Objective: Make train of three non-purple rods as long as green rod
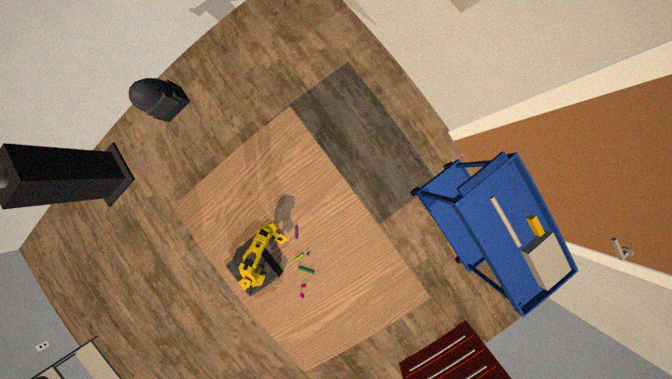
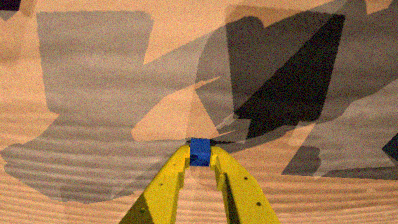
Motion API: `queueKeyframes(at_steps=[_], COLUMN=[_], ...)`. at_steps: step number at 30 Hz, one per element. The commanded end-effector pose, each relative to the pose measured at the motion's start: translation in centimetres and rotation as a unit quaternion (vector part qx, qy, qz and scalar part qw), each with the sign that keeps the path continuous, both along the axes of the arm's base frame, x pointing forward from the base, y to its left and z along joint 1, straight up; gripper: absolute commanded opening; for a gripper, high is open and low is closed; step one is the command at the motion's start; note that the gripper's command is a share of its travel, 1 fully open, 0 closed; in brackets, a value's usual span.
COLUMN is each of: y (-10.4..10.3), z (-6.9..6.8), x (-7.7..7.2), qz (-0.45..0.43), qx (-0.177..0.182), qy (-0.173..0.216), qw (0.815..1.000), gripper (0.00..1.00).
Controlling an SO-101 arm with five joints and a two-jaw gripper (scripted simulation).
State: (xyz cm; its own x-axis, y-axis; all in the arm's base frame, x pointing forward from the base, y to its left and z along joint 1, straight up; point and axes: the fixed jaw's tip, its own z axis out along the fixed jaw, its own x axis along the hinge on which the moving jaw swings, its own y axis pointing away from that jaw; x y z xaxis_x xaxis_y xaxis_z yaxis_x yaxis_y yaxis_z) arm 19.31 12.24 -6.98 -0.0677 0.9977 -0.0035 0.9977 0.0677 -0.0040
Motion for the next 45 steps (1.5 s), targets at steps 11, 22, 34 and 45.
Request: queueKeyframes(at_steps=[11, 22, 34, 45], y=[0.01, 0.01, 0.01, 0.01], z=[-0.38, -0.38, -0.38, -0.38], x=[-0.12, -0.12, -0.12, -0.12], qz=[0.002, 0.002, 0.002, 0.002], qx=[-0.001, -0.001, -0.001, -0.001], qy=[0.003, 0.003, 0.003, 0.003], qw=[1.0, 1.0, 1.0, 1.0], gripper=[0.0, 0.05, 0.07, 0.12])
